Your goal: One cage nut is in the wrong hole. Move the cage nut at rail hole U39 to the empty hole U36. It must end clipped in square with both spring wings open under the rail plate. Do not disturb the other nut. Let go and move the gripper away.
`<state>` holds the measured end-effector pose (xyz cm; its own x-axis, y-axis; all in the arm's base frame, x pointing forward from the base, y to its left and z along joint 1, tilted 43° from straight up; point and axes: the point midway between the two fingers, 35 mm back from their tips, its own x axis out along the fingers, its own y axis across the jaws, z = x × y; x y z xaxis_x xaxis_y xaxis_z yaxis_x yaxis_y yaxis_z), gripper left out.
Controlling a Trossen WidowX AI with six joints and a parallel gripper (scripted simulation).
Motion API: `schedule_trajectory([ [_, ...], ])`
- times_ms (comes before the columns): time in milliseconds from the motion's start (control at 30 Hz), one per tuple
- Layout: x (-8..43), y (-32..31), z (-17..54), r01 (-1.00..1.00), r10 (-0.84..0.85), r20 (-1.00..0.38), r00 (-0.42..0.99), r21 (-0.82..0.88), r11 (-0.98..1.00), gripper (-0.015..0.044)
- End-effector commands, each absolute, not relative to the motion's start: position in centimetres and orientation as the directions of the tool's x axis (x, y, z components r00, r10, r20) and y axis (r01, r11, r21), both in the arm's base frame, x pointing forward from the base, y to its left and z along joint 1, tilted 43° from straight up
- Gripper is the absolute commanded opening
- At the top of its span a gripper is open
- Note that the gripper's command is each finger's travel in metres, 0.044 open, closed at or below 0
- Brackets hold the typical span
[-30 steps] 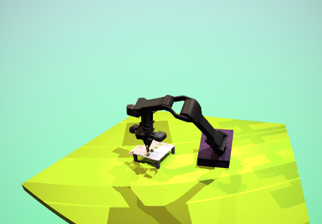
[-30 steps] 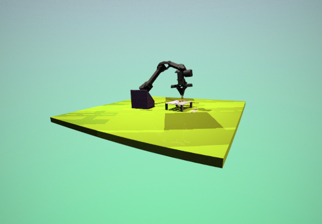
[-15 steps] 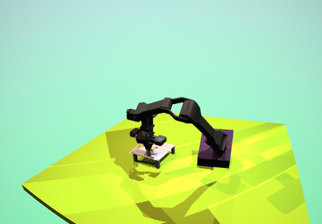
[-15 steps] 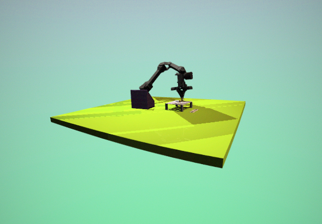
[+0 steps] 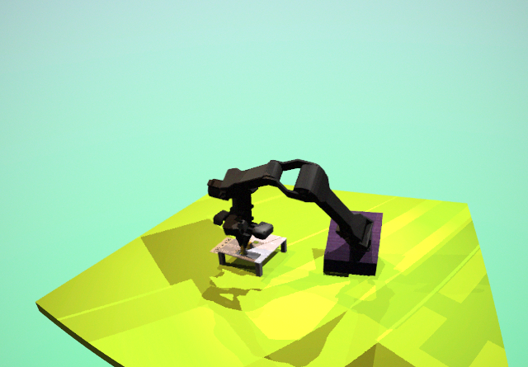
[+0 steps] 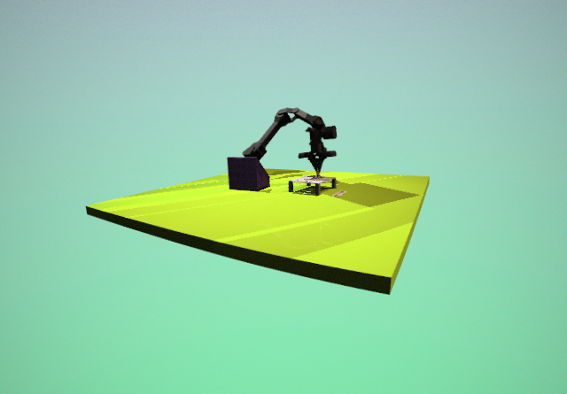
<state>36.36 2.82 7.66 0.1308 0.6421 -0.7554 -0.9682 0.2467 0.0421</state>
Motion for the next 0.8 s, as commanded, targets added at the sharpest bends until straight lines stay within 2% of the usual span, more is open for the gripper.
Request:
schedule_trajectory([
  [0,36.37,2.89,7.49,-0.967,0.645,-0.753,0.128,0.050,0.250,0.0026],
  [767,36.54,2.86,7.46,-0.971,0.653,-0.751,0.097,0.073,0.229,0.0026],
])
